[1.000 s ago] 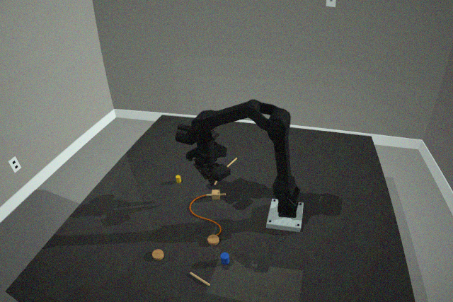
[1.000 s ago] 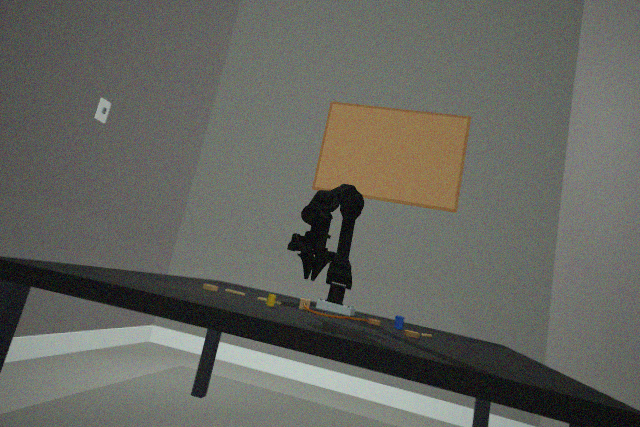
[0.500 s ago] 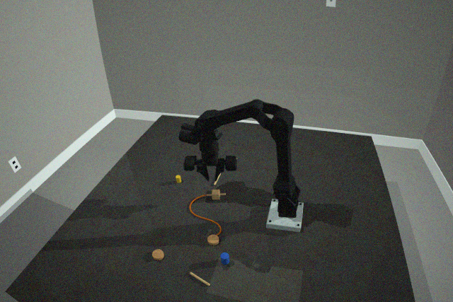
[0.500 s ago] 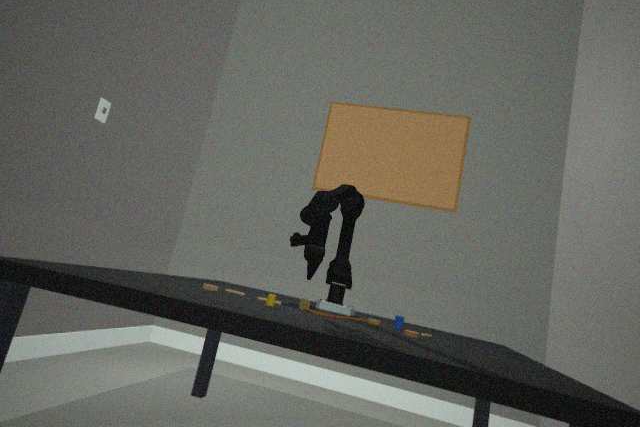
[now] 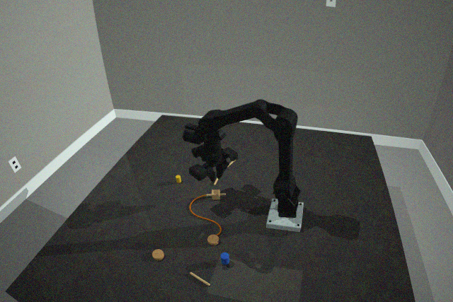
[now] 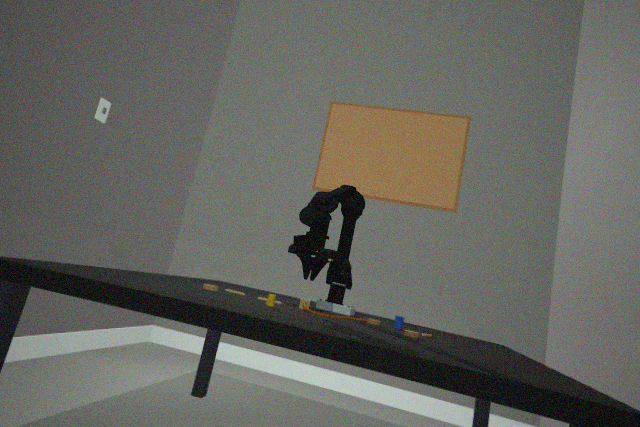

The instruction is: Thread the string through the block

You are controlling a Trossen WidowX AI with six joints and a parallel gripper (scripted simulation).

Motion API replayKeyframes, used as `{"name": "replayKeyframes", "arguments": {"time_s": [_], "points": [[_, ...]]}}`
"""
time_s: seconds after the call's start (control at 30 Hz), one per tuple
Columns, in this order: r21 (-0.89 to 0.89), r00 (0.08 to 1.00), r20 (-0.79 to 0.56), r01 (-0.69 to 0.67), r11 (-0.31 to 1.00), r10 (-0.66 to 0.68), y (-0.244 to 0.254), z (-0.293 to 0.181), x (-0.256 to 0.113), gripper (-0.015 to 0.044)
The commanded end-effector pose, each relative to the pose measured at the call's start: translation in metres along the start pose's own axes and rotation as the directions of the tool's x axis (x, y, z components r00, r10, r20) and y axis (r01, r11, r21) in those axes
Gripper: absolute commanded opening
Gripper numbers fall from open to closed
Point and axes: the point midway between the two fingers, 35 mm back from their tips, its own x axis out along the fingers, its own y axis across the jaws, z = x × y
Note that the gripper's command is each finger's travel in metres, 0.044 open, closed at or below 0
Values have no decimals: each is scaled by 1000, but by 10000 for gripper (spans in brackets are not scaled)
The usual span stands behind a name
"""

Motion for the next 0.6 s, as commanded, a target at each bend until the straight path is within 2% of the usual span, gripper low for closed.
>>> {"name": "replayKeyframes", "arguments": {"time_s": [0.0,0.57], "points": [[-728,1000,-2,2,685,-4,-14,-16,2,122],[-737,1000,-2,2,676,-4,-14,-17,2,122]]}}
